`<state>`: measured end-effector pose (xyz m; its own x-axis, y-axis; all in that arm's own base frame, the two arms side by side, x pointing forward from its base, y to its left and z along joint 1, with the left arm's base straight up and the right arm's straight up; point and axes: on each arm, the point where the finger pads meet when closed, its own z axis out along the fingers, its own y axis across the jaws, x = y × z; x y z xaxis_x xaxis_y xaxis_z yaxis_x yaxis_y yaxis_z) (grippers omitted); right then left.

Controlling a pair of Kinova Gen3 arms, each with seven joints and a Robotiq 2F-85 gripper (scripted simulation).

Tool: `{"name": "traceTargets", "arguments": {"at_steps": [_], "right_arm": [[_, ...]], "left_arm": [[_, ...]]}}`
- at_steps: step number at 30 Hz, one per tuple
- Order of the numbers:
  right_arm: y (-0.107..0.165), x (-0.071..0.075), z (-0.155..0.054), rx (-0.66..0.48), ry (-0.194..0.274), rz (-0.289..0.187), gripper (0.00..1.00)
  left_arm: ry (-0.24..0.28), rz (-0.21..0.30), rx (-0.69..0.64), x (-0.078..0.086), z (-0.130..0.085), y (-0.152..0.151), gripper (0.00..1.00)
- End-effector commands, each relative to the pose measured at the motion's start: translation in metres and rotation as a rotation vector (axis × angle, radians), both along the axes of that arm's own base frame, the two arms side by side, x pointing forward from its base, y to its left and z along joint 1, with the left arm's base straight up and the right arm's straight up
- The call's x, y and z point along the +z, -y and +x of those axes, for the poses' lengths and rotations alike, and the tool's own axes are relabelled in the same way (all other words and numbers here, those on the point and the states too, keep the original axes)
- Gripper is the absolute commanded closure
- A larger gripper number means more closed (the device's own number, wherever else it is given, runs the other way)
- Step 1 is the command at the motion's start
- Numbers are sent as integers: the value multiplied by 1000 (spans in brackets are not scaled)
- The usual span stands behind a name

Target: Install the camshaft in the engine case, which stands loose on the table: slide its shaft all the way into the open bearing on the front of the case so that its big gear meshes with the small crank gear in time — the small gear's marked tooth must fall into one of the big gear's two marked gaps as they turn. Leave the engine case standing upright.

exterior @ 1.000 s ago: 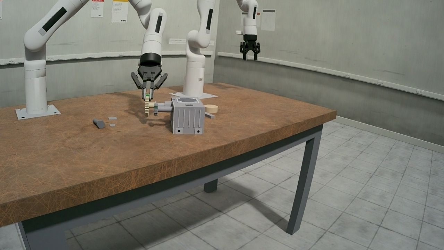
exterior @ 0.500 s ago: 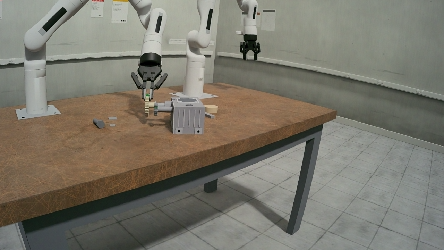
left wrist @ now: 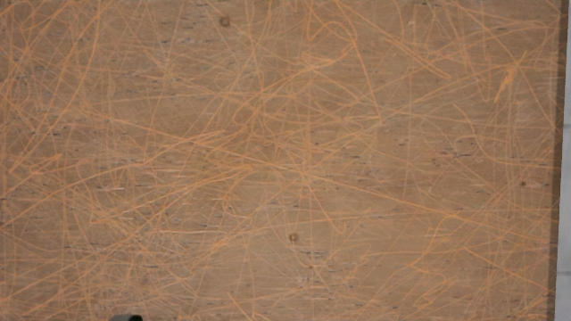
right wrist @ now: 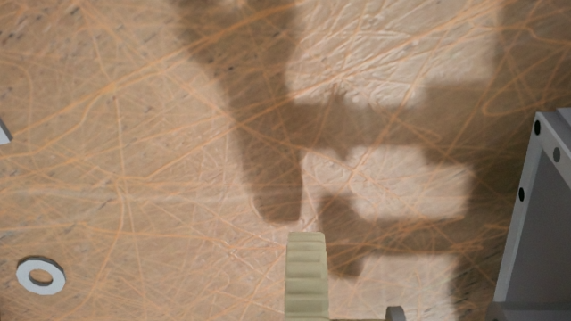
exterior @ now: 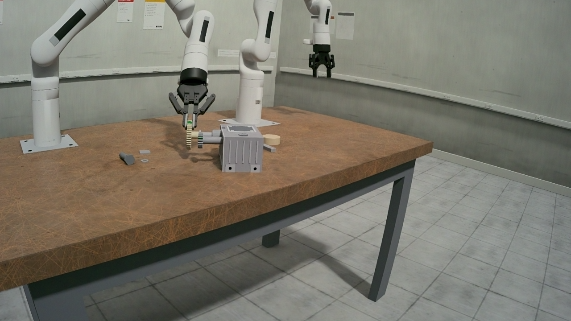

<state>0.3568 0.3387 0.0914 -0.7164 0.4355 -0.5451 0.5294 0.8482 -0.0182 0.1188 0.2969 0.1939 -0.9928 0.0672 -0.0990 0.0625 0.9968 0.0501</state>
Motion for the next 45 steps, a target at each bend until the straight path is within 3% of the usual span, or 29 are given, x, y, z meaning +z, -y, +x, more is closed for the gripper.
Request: {"name": "traceTargets", "arguments": {"at_steps": [1,45], "right_arm": [[0,0,1,-7,2,12,832],[-8,1,4,-6,4,22,832]], "left_arm": [[0,1,0,0,0,0,2],[0,1,0,0,0,0,2]]}}
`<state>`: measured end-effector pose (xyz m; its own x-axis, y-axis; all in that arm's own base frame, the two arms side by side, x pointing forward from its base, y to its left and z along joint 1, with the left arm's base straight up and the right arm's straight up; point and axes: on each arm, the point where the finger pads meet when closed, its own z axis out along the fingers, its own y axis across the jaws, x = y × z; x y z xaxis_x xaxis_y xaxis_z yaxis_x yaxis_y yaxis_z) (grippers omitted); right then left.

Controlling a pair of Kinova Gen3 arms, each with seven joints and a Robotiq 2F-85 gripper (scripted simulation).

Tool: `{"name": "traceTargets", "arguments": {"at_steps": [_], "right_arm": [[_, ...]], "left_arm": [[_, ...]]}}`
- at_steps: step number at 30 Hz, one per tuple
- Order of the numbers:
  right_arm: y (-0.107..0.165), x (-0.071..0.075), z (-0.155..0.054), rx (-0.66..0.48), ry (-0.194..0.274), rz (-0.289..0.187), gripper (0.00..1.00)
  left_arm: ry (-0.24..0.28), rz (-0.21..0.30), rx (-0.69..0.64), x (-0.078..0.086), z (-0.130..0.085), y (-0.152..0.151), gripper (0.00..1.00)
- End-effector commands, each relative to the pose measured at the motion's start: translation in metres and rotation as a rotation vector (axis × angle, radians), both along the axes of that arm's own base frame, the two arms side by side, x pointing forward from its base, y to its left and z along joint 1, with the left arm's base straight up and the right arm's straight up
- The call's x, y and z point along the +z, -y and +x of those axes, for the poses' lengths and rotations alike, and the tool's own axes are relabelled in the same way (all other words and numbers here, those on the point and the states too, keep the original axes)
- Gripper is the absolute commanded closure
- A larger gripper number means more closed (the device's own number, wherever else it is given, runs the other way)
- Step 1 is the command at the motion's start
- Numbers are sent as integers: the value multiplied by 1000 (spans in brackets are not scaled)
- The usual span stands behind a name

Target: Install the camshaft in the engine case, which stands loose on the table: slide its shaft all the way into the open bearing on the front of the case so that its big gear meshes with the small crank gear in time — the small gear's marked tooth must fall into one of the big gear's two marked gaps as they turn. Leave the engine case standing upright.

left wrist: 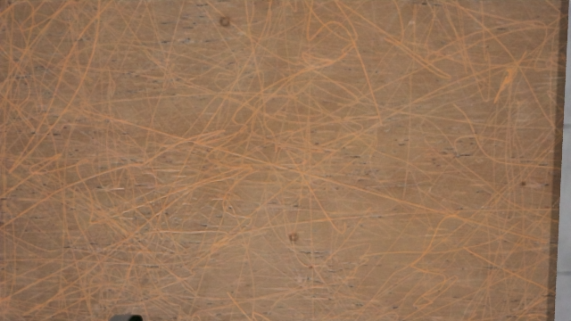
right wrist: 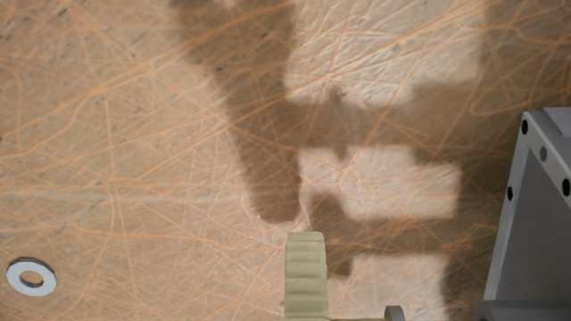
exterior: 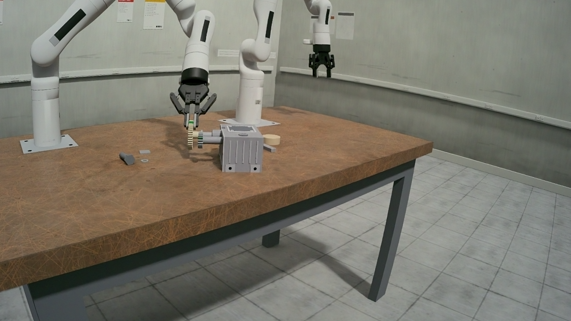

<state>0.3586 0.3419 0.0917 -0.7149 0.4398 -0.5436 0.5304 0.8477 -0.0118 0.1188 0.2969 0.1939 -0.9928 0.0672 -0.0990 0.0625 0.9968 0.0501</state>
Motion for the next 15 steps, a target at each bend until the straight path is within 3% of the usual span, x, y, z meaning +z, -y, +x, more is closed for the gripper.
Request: {"name": "traceTargets", "arguments": {"at_steps": [1,15], "right_arm": [[-5,1,3,-5,3,15,832],[-11,1,7,-5,3,15,832]], "left_arm": [[0,1,0,0,0,0,2],[0,1,0,0,0,0,2]]}}
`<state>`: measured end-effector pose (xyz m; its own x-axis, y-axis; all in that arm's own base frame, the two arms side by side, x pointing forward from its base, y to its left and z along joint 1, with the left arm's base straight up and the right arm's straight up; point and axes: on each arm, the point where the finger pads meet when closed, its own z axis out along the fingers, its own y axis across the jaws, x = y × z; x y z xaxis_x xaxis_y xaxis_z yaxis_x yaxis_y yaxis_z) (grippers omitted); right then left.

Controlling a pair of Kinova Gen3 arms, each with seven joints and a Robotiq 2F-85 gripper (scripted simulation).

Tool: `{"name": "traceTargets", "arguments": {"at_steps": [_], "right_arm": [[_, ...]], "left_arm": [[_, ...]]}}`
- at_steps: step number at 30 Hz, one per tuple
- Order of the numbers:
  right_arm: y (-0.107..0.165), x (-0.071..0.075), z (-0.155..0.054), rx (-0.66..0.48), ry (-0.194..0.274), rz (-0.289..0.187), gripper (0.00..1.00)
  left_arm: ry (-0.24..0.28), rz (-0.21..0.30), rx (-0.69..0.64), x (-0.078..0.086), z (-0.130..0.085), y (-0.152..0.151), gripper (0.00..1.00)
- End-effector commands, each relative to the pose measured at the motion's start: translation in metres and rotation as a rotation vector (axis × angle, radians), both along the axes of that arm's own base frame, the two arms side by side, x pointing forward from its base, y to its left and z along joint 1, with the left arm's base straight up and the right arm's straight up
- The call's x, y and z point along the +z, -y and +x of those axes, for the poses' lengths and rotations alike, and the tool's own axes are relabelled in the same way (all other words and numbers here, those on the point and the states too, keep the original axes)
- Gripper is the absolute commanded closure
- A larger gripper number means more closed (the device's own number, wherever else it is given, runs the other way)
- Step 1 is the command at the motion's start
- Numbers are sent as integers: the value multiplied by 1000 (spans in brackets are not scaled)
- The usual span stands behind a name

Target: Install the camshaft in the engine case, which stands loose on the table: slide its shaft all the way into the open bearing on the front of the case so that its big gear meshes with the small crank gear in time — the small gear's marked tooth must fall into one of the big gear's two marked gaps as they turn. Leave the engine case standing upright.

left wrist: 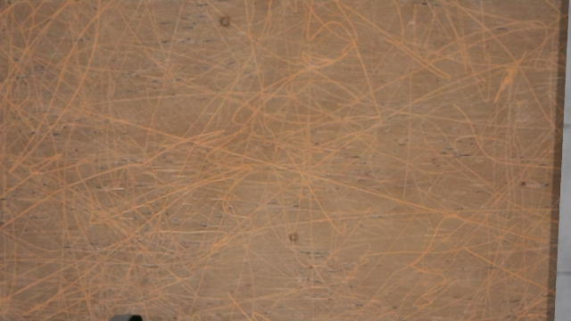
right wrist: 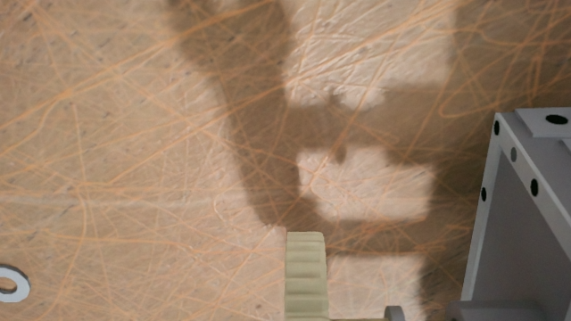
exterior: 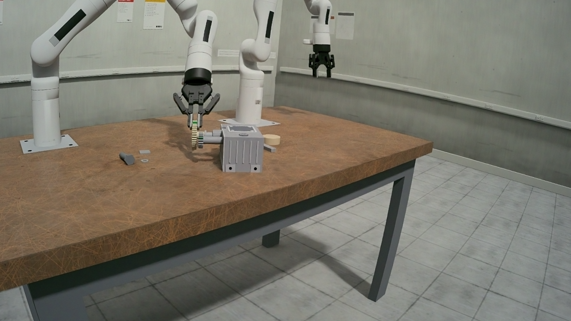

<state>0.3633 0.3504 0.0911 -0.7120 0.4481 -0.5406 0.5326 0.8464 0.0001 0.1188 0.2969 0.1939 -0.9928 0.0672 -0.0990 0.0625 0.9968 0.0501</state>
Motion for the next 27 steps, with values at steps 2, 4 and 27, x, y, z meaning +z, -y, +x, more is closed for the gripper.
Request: {"name": "traceTargets", "arguments": {"at_steps": [2,4,27], "right_arm": [[-3,1,2,-2,-1,3,832],[-4,1,3,-2,-1,3,832],[-4,1,3,-3,-2,2,832]], "left_arm": [[0,1,0,0,0,0,2],[0,1,0,0,0,0,2],[0,1,0,0,0,0,2]]}}
